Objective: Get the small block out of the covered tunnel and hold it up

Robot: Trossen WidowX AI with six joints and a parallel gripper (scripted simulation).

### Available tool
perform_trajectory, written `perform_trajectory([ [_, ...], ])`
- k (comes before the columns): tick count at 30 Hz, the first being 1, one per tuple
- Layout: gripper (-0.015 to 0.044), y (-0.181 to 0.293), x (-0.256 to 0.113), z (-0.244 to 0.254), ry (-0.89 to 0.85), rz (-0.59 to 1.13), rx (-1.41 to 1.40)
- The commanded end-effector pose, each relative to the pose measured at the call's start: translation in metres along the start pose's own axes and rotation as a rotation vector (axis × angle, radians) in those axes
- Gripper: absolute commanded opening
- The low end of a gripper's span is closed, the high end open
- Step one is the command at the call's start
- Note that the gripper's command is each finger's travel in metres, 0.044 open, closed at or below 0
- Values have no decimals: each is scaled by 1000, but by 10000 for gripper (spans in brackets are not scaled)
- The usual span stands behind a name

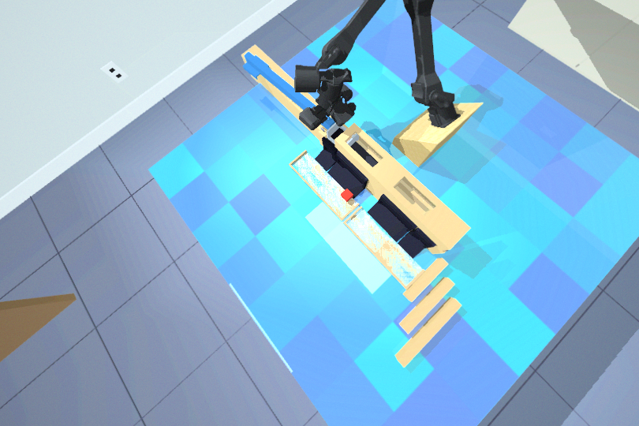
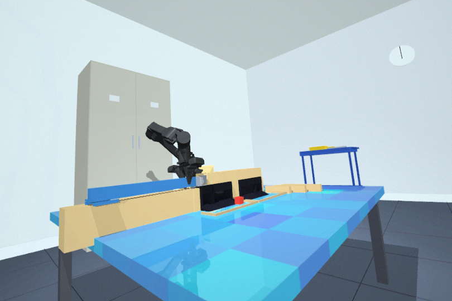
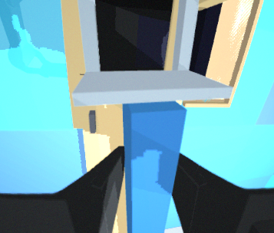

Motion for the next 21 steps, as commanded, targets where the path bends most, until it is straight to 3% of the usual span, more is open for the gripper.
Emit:
perform_trajectory([
  [1,210,1,-2,-1,0,7,8],
  [10,440,-1,-35,-10,-35,62,63],
  [21,440,-11,-48,-42,81,6,264],
])
Point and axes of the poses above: the point midway between the two fingers, 35 mm back from their tips, its own x axis out along the fingers, its own z axis across the jaws, y = z × x, the point moved 7 cm from there along -x, back along the fingers, and after that the axes turned 15 degrees about -x, right-handed, at the moved point
